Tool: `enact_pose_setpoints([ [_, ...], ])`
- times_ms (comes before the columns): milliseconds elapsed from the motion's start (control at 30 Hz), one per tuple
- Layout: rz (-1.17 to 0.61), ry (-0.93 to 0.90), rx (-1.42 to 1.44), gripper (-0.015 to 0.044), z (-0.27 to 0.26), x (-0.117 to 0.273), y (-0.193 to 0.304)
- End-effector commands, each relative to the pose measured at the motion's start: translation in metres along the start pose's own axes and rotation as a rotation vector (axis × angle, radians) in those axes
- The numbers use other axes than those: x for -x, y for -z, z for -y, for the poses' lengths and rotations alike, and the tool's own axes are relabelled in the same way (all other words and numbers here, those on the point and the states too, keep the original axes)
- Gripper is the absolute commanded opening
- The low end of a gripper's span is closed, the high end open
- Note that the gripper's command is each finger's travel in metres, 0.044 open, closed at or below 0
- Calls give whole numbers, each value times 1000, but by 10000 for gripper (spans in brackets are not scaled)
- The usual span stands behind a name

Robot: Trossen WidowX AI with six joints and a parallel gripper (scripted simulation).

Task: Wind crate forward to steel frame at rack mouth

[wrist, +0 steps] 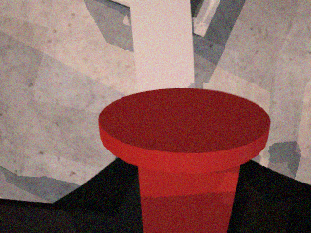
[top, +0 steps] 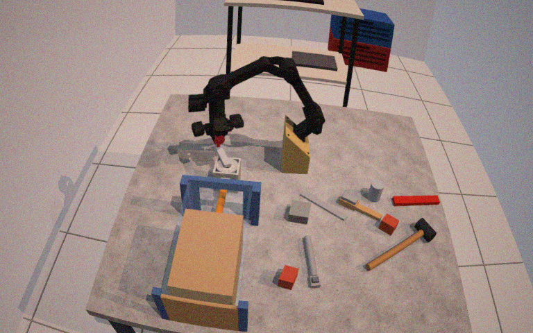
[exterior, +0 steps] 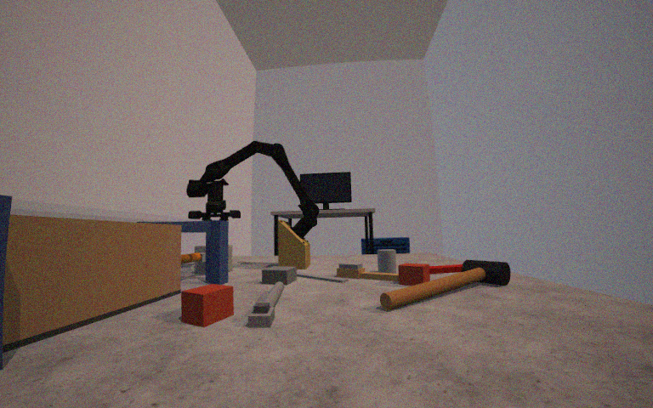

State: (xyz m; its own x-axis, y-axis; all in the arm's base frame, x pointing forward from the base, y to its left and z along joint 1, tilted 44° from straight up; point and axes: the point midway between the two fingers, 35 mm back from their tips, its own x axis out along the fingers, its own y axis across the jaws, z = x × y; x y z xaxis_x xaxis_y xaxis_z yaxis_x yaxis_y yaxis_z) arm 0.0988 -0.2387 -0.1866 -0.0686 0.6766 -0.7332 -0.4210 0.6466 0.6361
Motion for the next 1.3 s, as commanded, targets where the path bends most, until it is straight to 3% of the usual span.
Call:
enact_pose_setpoints([
  [0, 9, 29, 6, 0, 16, 1, -6],
  [1267, 11, 33, 9, 0, 65, 3, -36],
])
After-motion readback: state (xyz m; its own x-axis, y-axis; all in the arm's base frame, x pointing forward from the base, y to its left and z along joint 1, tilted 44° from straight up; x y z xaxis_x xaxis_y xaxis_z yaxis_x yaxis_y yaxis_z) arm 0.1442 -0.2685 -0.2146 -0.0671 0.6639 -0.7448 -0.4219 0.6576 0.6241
